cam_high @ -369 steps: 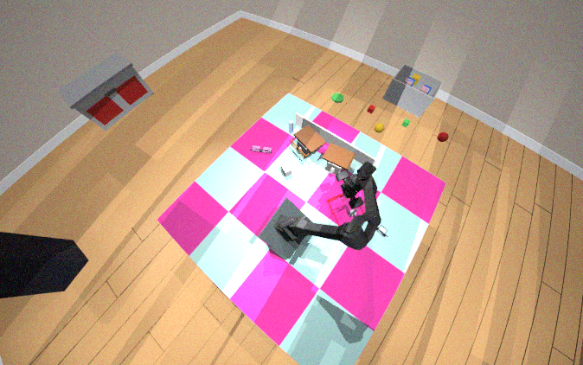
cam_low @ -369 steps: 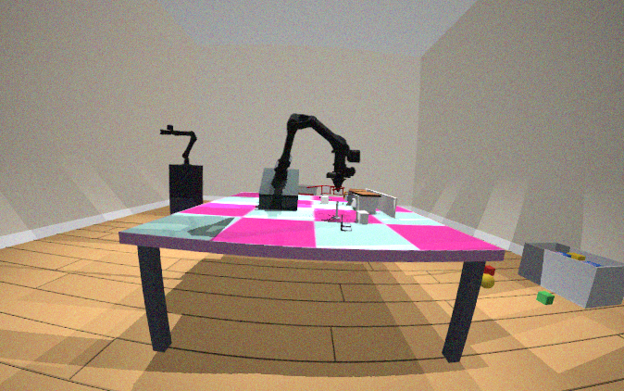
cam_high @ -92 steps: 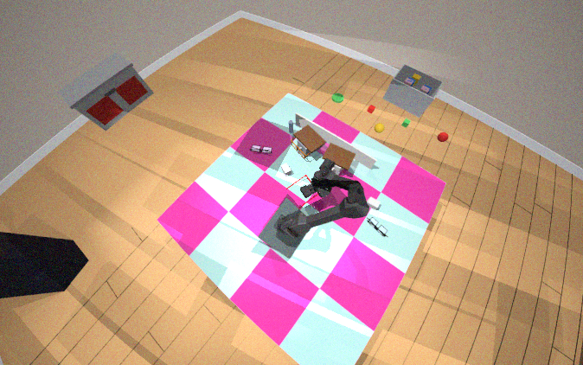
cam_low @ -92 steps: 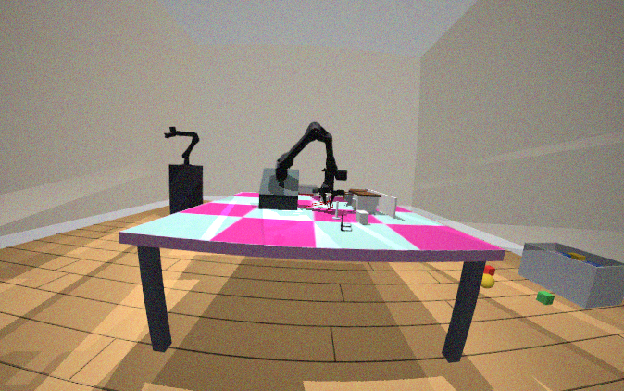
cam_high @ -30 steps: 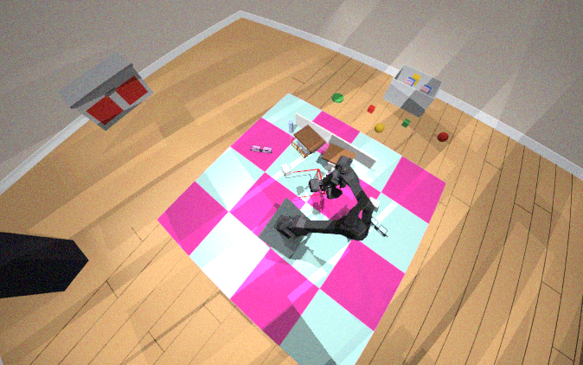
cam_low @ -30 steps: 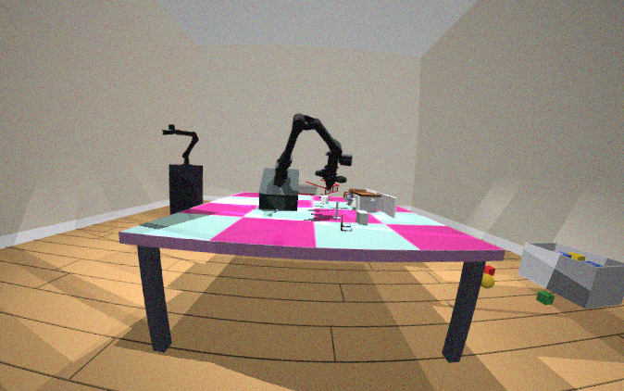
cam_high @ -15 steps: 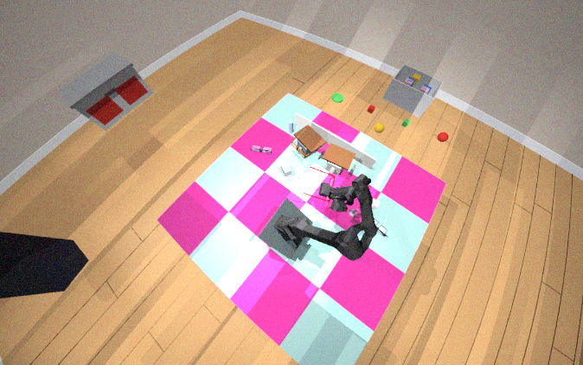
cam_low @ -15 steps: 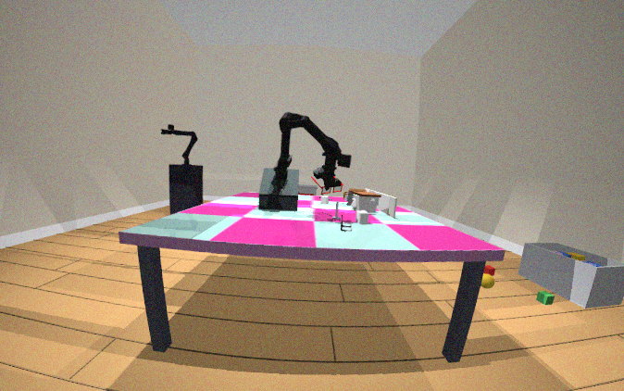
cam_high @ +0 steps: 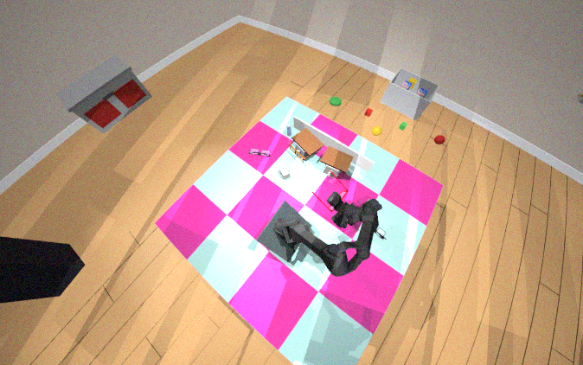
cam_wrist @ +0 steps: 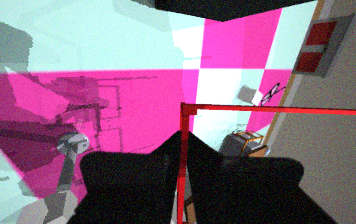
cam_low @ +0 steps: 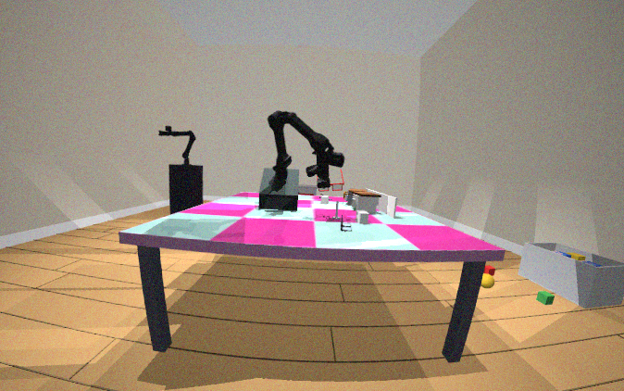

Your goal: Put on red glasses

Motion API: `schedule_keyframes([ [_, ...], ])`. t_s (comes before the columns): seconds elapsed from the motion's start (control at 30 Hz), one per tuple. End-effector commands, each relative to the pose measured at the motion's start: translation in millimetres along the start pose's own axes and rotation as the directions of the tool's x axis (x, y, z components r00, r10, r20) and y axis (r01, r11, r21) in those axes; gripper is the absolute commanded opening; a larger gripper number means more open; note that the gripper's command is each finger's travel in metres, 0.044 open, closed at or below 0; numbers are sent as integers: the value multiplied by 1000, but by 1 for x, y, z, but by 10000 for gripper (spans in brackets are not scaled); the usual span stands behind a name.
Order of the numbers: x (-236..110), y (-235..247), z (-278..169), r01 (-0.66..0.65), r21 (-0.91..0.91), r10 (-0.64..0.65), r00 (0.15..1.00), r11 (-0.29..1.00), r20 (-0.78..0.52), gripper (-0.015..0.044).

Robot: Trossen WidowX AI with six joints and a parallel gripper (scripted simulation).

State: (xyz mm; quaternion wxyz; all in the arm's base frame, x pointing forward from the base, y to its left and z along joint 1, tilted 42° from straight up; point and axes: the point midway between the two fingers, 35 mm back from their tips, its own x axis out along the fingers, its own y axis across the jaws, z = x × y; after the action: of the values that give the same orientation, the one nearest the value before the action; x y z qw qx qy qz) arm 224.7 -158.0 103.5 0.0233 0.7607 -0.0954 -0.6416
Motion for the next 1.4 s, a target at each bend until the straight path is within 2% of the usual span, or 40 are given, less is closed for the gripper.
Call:
schedule_keyframes([
  [0.0,-16,9,7,31,121,-23,997,992,-68,0],
  [0.47,-63,30,31,142,424,-23,962,895,-273,0],
  [0.97,-115,37,57,280,627,69,878,727,-473,0],
  [1.37,-110,38,55,263,616,61,889,743,-454,0],
])
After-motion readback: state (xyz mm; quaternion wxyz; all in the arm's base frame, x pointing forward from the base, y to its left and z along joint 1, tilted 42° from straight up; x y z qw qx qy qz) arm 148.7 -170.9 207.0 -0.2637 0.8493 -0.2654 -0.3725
